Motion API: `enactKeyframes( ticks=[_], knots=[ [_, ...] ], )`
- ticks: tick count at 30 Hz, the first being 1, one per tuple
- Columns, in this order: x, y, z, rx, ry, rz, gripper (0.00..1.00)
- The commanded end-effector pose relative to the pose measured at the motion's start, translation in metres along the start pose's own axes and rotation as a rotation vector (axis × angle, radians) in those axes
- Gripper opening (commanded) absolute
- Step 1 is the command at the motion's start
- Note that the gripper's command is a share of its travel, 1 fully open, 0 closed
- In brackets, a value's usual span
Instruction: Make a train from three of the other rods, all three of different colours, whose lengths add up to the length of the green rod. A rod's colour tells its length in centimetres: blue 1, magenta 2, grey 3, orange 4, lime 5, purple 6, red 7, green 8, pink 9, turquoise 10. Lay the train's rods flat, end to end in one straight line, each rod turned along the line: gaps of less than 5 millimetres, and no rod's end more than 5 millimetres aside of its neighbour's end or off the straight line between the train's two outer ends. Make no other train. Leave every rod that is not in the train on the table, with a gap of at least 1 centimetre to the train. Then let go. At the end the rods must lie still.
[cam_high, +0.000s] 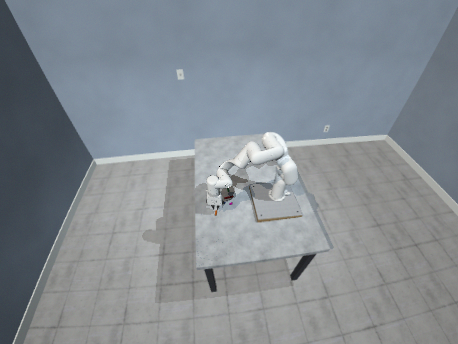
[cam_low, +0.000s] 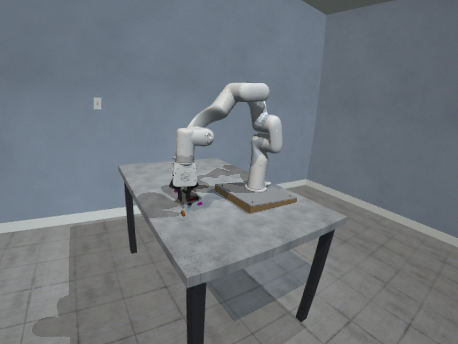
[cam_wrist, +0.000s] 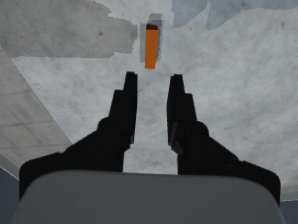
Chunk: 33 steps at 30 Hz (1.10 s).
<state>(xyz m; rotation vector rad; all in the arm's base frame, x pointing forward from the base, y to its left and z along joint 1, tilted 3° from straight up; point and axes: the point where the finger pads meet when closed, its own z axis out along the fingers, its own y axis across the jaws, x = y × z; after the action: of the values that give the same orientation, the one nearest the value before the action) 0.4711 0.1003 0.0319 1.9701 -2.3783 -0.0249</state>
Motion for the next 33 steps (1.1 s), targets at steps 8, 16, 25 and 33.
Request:
enactKeyframes(
  ticks=[8, 16, 25, 33],
  knots=[
    [-0.001, -0.001, 0.003, 0.004, -0.002, -0.005, 0.24],
    [0.0, -0.002, 0.012, 0.004, -0.002, -0.005, 0.24],
    [0.0, -0.002, 0.022, 0.004, -0.002, -0.005, 0.24],
    [0.0, -0.002, 0.035, 0.004, -0.002, -0.005, 0.24]
  ],
)
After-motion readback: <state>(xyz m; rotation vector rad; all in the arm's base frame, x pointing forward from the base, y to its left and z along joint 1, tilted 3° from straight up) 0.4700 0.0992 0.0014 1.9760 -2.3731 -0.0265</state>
